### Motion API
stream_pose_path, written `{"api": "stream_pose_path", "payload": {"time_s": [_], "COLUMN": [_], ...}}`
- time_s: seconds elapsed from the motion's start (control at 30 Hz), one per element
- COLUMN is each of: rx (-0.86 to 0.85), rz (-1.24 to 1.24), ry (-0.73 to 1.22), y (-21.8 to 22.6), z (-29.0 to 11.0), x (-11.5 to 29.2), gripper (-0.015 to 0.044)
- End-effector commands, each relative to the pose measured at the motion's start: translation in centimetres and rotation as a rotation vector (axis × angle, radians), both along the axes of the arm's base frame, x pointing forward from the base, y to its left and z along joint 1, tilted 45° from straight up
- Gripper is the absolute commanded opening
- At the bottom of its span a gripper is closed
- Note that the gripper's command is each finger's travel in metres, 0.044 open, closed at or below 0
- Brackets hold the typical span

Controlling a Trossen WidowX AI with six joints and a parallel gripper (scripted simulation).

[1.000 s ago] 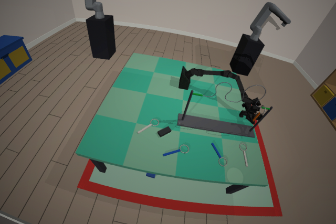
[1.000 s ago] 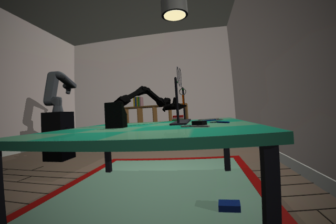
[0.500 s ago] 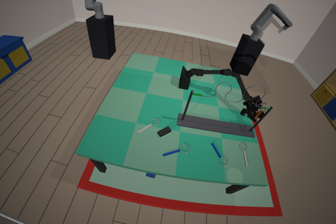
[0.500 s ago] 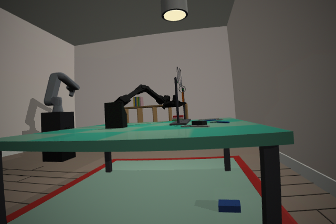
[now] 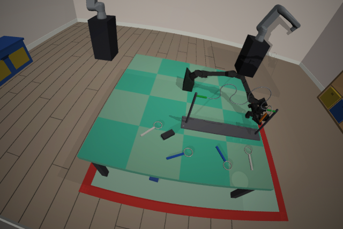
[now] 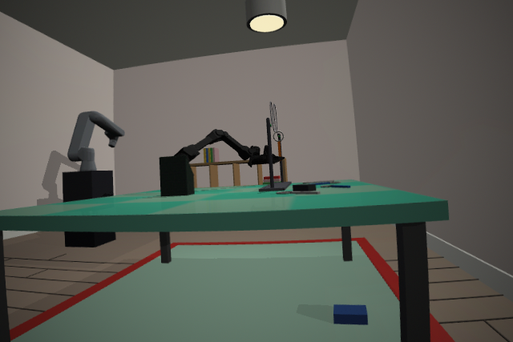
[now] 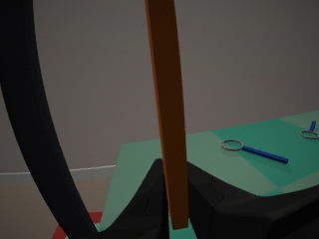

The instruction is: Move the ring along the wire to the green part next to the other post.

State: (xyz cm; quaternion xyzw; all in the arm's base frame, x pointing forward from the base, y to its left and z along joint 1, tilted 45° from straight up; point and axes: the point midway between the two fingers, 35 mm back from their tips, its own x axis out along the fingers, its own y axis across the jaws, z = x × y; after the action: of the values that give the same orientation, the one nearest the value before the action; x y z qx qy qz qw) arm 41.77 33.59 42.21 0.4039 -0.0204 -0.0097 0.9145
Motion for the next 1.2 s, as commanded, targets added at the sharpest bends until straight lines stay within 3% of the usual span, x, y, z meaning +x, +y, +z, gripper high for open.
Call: {"api": "stream_pose_path", "payload": {"time_s": [0.0,0.37,1.17], "rx": [-0.007,-0.007,-0.025], "rz": [0.001,0.026,0.340], "ry": [0.002,0.024,0.324], "y": [0.0,-0.1,-2.9], "z": [-0.1,-0.2,-1.1], "x": [0.0,-0.4,-5.9], "gripper": [-0.0150,-0.0150,-0.0150]}}
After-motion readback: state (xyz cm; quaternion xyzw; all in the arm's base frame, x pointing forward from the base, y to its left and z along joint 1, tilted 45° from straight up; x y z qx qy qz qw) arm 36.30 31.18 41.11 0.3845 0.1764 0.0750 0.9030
